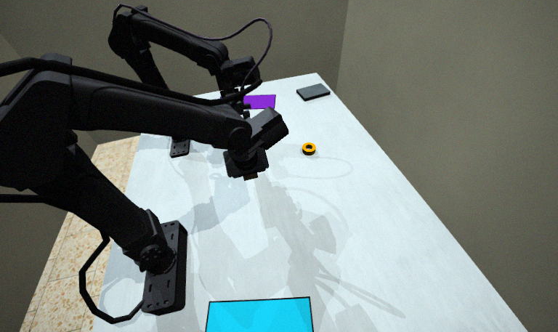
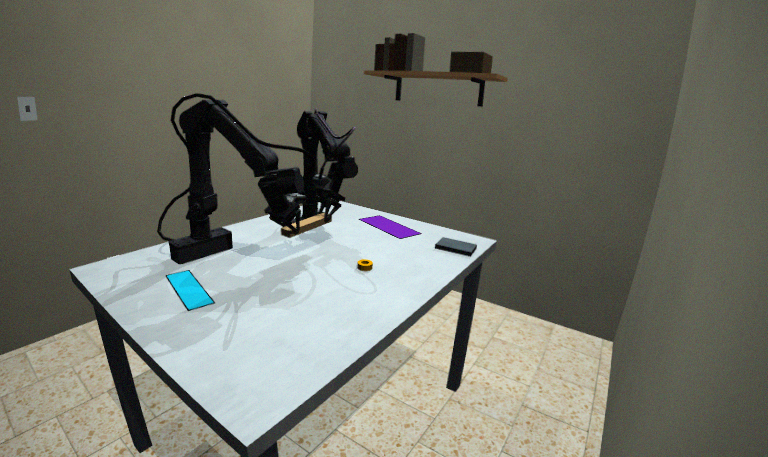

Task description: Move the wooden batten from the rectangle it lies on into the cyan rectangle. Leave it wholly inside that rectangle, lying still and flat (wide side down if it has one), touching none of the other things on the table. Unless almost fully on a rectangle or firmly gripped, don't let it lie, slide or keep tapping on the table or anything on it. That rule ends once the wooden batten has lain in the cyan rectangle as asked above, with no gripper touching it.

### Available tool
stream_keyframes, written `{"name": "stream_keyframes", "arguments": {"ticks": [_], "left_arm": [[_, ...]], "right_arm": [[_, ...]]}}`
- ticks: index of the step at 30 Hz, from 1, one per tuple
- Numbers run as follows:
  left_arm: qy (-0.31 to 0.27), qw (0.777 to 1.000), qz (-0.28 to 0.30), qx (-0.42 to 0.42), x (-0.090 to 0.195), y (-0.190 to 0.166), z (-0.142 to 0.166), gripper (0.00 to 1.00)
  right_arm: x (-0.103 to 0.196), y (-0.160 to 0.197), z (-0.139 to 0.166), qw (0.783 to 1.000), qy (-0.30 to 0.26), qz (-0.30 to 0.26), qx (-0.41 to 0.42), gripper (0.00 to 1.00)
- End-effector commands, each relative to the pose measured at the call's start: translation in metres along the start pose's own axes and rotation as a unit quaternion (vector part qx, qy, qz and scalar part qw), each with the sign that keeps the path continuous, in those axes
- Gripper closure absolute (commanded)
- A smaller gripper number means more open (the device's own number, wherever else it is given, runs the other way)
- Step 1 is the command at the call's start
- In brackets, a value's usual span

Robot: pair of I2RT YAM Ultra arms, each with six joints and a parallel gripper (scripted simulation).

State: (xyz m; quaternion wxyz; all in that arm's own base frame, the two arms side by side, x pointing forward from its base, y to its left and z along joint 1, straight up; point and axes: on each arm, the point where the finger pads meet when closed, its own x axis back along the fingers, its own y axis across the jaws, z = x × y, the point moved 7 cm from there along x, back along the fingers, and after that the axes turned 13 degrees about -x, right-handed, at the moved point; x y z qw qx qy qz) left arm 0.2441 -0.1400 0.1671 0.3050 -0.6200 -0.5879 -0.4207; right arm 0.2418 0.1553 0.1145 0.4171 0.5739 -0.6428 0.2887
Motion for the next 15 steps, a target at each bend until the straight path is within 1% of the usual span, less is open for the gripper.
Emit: {"name": "stream_keyframes", "arguments": {"ticks": [1, 2, 5, 6, 8, 9, 11, 15], "left_arm": [[-0.017, 1.0, -0.005, -0.008, 0.005, 0.005, -0.009, 0.65], [-0.017, 1.0, -0.005, -0.008, 0.005, 0.005, -0.009, 0.65], [-0.017, 1.0, -0.005, -0.008, 0.005, 0.005, -0.009, 0.65], [-0.017, 1.0, -0.005, -0.008, 0.005, 0.005, -0.009, 0.65], [-0.017, 1.0, -0.005, -0.008, 0.005, 0.005, -0.009, 0.65], [-0.017, 1.0, -0.005, -0.008, 0.005, 0.005, -0.009, 0.53], [-0.017, 1.0, -0.005, -0.008, 0.005, 0.005, -0.009, 0.32], [-0.022, 1.0, -0.009, -0.011, 0.021, 0.004, -0.009, 0.32]], "right_arm": [[-0.001, 0.0, -0.002, 1.0, -0.004, 0.0, 0.001, 0.63], [-0.001, 0.0, -0.002, 1.0, -0.004, 0.0, 0.001, 0.64], [-0.001, 0.0, -0.002, 1.0, -0.004, 0.0, 0.001, 0.98], [-0.001, 0.0, -0.002, 1.0, -0.004, 0.0, 0.001, 1.0], [-0.001, 0.0, -0.002, 1.0, -0.004, 0.0, 0.001, 0.77], [-0.001, 0.0, -0.002, 1.0, -0.004, 0.0, 0.001, 0.66], [-0.001, 0.0, -0.002, 1.0, -0.004, 0.0, 0.001, 0.65], [-0.001, 0.0, -0.002, 1.0, -0.004, 0.0, 0.001, 0.65]]}}
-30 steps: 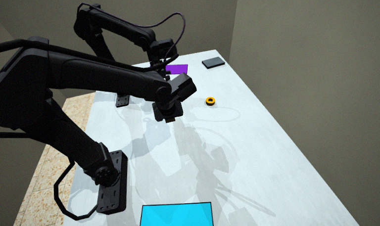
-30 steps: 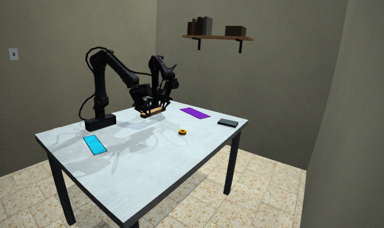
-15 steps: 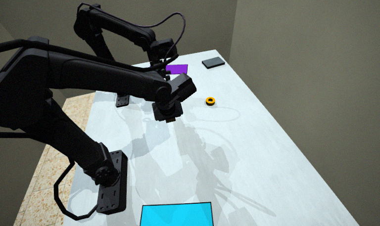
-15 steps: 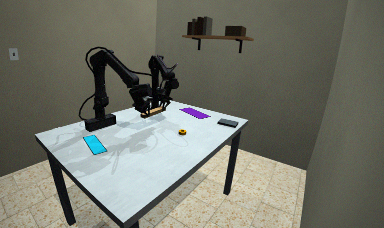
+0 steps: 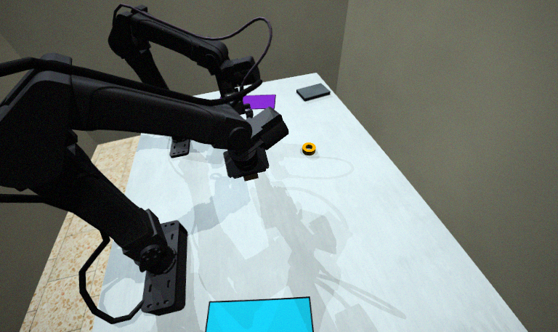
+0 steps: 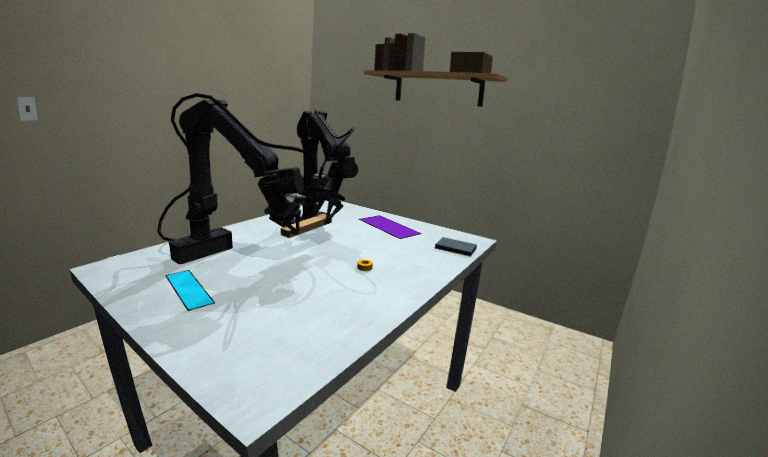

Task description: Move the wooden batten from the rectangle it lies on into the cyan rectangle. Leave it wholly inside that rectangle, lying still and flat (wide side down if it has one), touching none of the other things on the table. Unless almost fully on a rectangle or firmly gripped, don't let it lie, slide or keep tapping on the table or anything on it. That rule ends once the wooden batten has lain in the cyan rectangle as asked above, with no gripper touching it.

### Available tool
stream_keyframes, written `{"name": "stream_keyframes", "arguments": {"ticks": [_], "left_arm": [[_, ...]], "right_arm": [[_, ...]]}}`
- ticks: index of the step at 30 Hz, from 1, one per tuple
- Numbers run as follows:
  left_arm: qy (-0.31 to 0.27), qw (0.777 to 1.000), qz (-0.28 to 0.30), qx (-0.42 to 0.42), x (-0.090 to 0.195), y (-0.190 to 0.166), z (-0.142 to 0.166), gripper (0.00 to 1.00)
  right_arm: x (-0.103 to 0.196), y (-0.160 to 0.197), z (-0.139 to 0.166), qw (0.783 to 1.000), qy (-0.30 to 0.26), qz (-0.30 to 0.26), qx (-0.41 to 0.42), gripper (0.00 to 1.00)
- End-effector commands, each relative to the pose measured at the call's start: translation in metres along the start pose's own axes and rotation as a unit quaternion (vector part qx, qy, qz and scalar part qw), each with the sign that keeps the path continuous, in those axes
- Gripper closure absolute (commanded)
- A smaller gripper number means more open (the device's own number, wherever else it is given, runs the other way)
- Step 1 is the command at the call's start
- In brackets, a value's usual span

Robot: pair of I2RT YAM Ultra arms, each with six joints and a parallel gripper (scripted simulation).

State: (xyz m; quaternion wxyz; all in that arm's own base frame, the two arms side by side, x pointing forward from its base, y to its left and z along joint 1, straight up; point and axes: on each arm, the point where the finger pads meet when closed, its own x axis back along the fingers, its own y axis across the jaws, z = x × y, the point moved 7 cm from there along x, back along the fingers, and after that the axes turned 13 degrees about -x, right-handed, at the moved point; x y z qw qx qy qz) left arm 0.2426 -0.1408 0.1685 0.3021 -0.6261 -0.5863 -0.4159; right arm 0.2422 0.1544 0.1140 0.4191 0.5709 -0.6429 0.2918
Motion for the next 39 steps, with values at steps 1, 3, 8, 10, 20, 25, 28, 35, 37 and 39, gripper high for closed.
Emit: {"name": "stream_keyframes", "arguments": {"ticks": [1, 3, 8, 10, 20, 25, 28, 35, 37, 39], "left_arm": [[-0.015, 1.0, -0.014, -0.01, 0.026, 0.005, -0.008, 0.32], [-0.015, 1.0, -0.014, -0.01, 0.026, 0.005, -0.008, 0.32], [-0.015, 1.0, -0.014, -0.01, 0.063, 0.003, -0.007, 0.32], [-0.007, 1.0, -0.021, -0.002, 0.062, 0.005, -0.007, 0.32], [0.036, 0.993, -0.092, 0.068, 0.079, -0.039, -0.025, 0.32], [0.013, 0.981, -0.173, 0.092, 0.099, -0.087, -0.038, 0.32], [-0.017, 0.972, -0.212, 0.1, 0.109, -0.109, -0.039, 0.32], [-0.105, 0.934, -0.304, 0.152, 0.128, -0.147, -0.023, 0.32], [-0.105, 0.934, -0.304, 0.152, 0.128, -0.147, -0.023, 0.32], [-0.124, 0.92, -0.328, 0.176, 0.132, -0.153, -0.016, 0.32]], "right_arm": [[-0.001, 0.0, -0.003, 1.0, -0.008, -0.003, 0.002, 0.65], [-0.001, 0.0, -0.003, 1.0, -0.008, -0.003, 0.002, 0.65], [-0.001, 0.0, -0.003, 1.0, -0.008, -0.003, 0.002, 0.65], [-0.001, 0.0, -0.003, 1.0, -0.008, -0.003, 0.002, 0.65], [0.001, -0.001, 0.0, 1.0, -0.013, 0.011, -0.015, 0.65], [0.01, 0.003, 0.025, 0.995, -0.015, 0.052, -0.089, 0.65], [0.018, 0.012, 0.047, 0.987, -0.017, 0.075, -0.141, 0.65], [0.039, 0.044, 0.118, 0.945, -0.018, 0.135, -0.298, 0.65], [0.039, 0.044, 0.118, 0.945, -0.018, 0.135, -0.298, 0.65], [0.045, 0.052, 0.135, 0.931, -0.025, 0.155, -0.33, 0.65]]}}
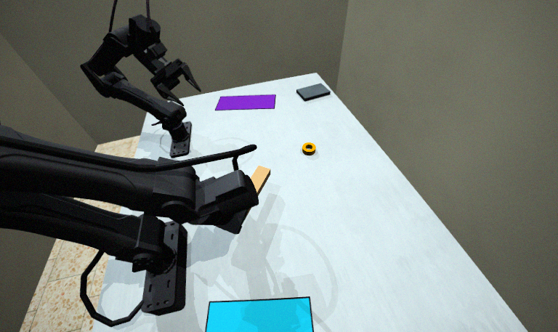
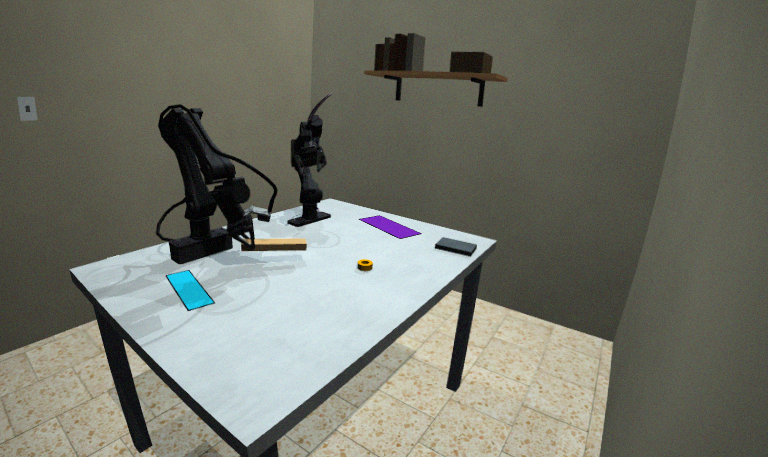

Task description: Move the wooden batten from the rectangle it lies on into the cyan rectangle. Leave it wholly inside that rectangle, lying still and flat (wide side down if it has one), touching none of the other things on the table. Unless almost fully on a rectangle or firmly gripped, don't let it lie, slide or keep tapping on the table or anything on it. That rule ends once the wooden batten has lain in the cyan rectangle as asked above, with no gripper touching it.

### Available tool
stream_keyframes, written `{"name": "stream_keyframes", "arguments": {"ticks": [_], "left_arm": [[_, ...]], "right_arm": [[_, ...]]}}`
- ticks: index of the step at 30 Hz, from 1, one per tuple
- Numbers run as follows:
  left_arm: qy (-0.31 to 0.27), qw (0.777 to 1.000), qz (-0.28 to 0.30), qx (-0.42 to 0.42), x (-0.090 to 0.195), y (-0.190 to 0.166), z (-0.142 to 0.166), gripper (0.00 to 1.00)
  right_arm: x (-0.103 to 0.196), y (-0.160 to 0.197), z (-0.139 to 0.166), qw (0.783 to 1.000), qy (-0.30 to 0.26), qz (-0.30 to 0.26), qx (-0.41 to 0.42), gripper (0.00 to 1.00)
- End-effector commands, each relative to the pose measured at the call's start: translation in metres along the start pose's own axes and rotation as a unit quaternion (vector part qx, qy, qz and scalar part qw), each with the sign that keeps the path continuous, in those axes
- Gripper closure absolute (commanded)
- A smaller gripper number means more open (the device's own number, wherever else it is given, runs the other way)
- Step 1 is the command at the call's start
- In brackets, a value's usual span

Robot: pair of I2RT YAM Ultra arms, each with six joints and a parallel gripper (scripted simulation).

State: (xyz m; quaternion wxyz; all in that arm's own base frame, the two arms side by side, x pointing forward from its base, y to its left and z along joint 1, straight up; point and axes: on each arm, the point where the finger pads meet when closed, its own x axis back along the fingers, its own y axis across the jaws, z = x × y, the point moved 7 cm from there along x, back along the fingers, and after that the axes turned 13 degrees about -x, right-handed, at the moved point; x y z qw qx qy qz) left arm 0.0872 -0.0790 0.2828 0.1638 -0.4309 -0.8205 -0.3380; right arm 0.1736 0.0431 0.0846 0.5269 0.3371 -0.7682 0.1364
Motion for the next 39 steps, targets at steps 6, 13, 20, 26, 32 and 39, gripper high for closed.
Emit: {"name": "stream_keyframes", "arguments": {"ticks": [6, 13, 20, 26, 32, 39], "left_arm": [[-0.009, 0.986, -0.117, 0.12, 0.015, 0.002, 0.028, 0.32], [0.001, 0.968, -0.186, 0.167, 0.023, 0.007, 0.042, 0.32], [0.005, 0.962, -0.207, 0.178, 0.023, 0.012, 0.042, 0.32], [-0.039, 0.961, -0.221, 0.165, 0.008, 0.042, 0.012, 0.32], [-0.025, 0.964, -0.206, 0.165, -0.016, 0.057, 0.003, 0.32], [-0.094, 0.986, -0.099, 0.1, -0.062, 0.041, -0.049, 0.32]], "right_arm": [[0.027, -0.015, 0.045, 0.99, -0.045, 0.066, -0.114, 0.65], [0.041, -0.039, 0.075, 0.966, -0.064, 0.134, -0.211, 0.65], [0.049, -0.056, 0.101, 0.935, -0.078, 0.178, -0.297, 0.65], [0.065, -0.075, 0.133, 0.884, -0.086, 0.235, -0.395, 0.65], [0.072, -0.08, 0.144, 0.866, -0.089, 0.249, -0.424, 0.65], [0.075, -0.084, 0.155, 0.846, -0.092, 0.261, -0.455, 0.65]]}}
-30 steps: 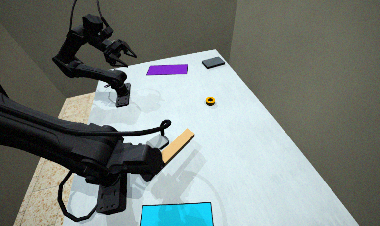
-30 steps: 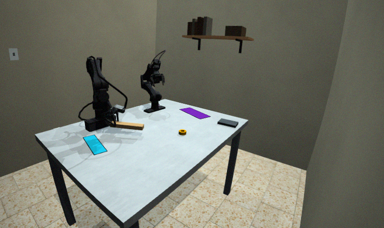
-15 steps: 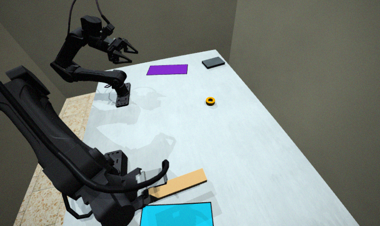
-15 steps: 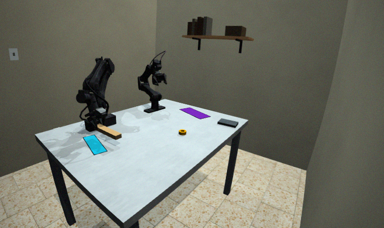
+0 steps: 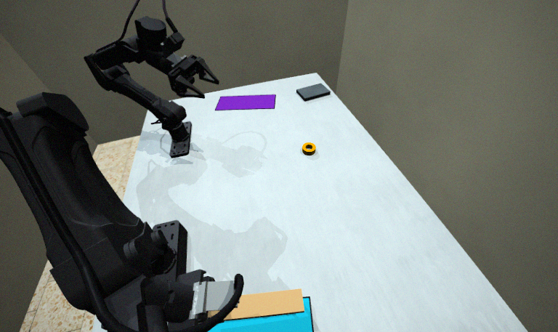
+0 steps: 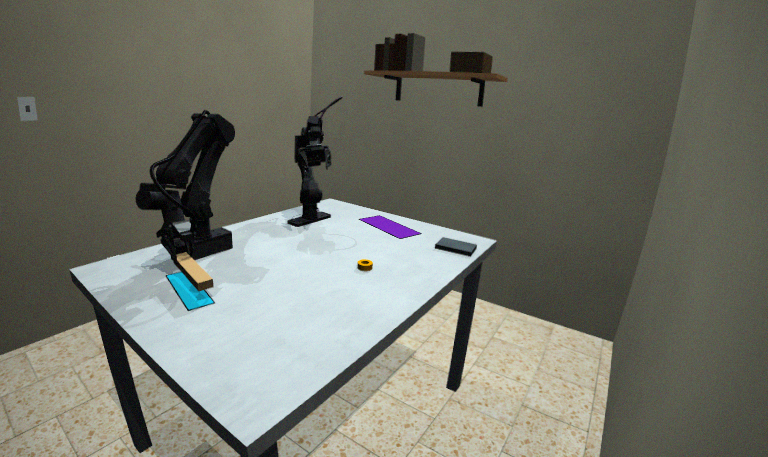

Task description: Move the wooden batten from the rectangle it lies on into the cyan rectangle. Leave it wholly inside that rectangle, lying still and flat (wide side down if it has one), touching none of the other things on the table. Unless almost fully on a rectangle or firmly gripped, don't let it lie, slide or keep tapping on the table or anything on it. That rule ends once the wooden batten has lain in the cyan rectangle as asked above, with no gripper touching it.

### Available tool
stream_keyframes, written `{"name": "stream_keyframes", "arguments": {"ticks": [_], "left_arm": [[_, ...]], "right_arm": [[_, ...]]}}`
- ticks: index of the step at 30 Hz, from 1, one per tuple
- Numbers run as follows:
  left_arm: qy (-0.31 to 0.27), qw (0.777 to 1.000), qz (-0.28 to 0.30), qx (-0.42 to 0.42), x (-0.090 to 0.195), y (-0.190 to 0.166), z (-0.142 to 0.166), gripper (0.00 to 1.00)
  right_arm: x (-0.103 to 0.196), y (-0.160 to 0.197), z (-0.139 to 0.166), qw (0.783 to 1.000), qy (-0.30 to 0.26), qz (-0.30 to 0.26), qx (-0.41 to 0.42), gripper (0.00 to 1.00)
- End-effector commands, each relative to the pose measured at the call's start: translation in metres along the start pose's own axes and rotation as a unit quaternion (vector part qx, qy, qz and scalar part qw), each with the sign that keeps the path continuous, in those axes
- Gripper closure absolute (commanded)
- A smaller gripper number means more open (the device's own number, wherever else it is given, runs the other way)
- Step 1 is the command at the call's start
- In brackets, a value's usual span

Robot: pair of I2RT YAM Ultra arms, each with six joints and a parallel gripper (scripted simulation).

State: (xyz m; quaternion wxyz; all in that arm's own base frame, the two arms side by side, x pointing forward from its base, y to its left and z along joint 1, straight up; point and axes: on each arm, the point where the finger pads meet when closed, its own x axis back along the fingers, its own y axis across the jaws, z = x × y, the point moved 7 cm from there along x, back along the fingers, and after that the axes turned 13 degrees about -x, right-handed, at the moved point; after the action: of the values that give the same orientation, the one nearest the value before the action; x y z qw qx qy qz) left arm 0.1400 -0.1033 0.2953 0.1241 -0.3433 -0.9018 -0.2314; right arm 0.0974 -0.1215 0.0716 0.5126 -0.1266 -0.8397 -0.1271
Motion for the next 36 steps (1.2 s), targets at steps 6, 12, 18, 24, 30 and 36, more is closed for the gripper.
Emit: {"name": "stream_keyframes", "arguments": {"ticks": [6, 12, 18, 24, 30, 36], "left_arm": [[-0.109, 0.984, 0.131, -0.057, -0.068, -0.077, -0.063, 0.32], [-0.119, 0.969, 0.198, -0.084, -0.092, -0.13, -0.07, 0.32], [-0.112, 0.948, 0.272, -0.12, -0.111, -0.199, -0.058, 0.32], [-0.095, 0.941, 0.294, -0.136, -0.113, -0.219, -0.047, 0.32], [-0.1, 0.941, 0.293, -0.134, -0.112, -0.217, -0.049, 0.32], [-0.1, 0.941, 0.293, -0.134, -0.112, -0.217, -0.049, 0.32]], "right_arm": [[0.001, -0.015, -0.009, 0.999, -0.022, 0.015, -0.026, 0.65], [0.001, -0.015, -0.009, 0.999, -0.022, 0.015, -0.028, 0.65], [0.001, -0.016, -0.009, 0.999, -0.022, 0.015, -0.028, 0.65], [0.001, -0.016, -0.009, 0.999, -0.022, 0.015, -0.028, 0.65], [0.0, -0.011, -0.005, 1.0, -0.017, 0.009, -0.025, 0.65], [-0.011, -0.012, -0.003, 1.0, -0.014, 0.005, -0.027, 0.65]]}}
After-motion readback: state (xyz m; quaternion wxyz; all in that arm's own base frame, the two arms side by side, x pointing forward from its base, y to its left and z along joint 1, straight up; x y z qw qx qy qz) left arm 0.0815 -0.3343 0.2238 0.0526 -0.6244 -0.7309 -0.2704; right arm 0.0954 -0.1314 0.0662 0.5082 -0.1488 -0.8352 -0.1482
